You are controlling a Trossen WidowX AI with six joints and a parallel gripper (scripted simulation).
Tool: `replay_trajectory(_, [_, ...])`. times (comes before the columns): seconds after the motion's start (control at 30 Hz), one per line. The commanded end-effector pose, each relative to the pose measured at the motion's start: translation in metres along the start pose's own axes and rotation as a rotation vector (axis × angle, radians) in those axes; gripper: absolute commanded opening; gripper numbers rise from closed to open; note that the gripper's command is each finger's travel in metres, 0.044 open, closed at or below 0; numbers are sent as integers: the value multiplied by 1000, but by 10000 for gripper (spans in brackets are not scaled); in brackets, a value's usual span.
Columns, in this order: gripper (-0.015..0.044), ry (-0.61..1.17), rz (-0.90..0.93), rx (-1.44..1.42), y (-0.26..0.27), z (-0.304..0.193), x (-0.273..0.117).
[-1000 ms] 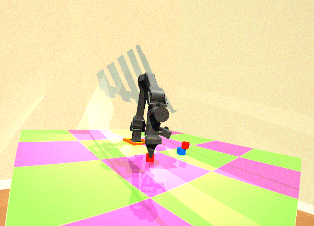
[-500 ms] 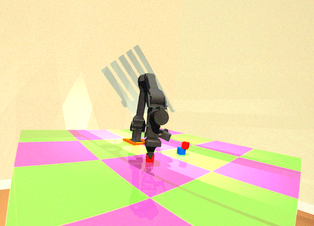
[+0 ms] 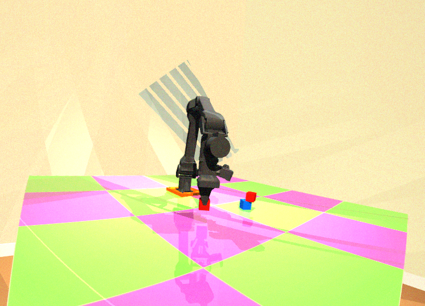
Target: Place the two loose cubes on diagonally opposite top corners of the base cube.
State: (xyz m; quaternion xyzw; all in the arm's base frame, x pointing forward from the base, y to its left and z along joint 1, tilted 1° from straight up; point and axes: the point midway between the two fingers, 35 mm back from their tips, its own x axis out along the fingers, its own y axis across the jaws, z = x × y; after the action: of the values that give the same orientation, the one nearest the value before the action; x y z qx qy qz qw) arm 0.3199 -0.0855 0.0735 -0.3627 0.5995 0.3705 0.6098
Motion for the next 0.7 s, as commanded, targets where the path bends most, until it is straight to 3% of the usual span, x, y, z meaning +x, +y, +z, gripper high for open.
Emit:
replay_trajectory(0.0, [105,1,-8,-5,-3,0,-13])
replay_trajectory(0.67, [105,1,-7,-5,2,-1,-74])
